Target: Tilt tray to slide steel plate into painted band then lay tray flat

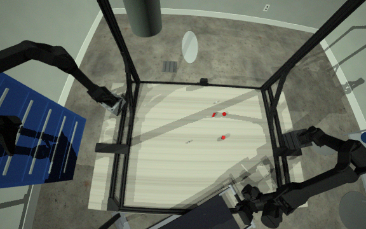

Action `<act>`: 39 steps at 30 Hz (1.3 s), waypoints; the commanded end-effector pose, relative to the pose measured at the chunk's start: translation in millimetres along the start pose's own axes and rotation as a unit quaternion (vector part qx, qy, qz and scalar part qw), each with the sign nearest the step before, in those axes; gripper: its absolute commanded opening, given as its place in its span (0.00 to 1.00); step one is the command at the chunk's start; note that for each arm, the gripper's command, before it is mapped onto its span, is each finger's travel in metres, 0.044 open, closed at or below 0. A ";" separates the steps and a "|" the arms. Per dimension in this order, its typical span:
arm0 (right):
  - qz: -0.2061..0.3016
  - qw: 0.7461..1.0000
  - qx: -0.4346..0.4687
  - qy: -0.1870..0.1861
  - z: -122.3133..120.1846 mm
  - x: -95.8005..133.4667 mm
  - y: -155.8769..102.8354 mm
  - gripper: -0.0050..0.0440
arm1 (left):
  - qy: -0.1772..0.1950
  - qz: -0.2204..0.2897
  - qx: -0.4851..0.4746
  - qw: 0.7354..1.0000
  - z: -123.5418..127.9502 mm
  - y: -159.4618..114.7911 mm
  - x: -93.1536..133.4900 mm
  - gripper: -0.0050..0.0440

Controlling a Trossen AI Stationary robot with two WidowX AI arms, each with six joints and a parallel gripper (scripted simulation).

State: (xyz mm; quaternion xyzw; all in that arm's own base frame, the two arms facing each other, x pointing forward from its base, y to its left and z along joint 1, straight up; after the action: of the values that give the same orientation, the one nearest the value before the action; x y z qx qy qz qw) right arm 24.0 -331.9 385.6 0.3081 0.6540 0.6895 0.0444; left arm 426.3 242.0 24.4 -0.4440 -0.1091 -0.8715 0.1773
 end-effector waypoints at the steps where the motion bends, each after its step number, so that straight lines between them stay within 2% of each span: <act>1: 0.000 1.000 0.002 0.000 0.0 0.1 0.0 1.00 | 0.009 0.001 0.000 1.000 9.0 -0.1 10.9 0.10; 39: 0.000 1.000 0.002 0.000 0.0 0.1 0.0 1.00 | 0.016 0.000 0.000 1.000 19.3 0.5 23.3 0.10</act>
State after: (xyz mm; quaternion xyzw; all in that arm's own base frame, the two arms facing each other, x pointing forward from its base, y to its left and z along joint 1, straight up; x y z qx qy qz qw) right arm 24.0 -331.9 385.6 0.3081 0.6540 0.6895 0.0445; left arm 427.1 242.4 37.3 -0.4416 -0.1085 -0.8728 0.1772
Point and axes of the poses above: on each arm, the point midway between the two fingers, 35 mm back from their tips, its own x axis back along the fingers, its own z axis across the jaws, y = z × x, the point moved 4 cm from there along x, back along the fingers, and after that the axes turned 3 degrees about x, right-handed, at the moved point
